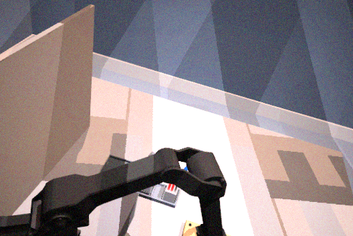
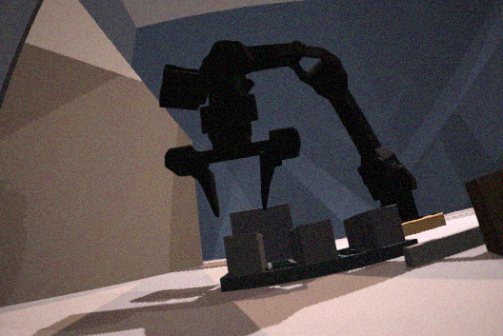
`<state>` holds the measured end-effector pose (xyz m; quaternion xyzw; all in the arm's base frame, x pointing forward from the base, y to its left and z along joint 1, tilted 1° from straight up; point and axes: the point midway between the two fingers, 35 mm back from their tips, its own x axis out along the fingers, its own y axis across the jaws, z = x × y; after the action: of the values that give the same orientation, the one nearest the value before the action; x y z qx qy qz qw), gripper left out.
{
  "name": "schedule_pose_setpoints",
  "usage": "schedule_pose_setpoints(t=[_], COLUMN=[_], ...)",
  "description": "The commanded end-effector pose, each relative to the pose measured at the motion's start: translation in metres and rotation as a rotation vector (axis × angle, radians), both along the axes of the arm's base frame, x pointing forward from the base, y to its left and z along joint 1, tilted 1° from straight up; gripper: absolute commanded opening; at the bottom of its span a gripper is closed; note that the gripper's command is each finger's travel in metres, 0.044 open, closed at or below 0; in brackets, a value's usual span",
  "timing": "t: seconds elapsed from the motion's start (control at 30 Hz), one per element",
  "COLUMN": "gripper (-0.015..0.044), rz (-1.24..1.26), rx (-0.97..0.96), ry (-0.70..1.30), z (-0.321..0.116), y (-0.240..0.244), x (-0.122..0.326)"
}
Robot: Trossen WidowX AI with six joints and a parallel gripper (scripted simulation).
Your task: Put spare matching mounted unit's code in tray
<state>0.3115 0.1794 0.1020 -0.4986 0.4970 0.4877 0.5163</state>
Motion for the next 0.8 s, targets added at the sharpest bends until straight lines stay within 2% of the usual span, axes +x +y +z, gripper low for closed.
schedule_pose_setpoints(t=[0.0, 0.77], gripper=[0.03, 0.03], rz=[0.005, 0.005], rx=[0.0, 0.0], ry=[0.006, 0.006], z=[-0.009, -0.047], y=[0.001, 0.0], x=[0.0, -0.001])
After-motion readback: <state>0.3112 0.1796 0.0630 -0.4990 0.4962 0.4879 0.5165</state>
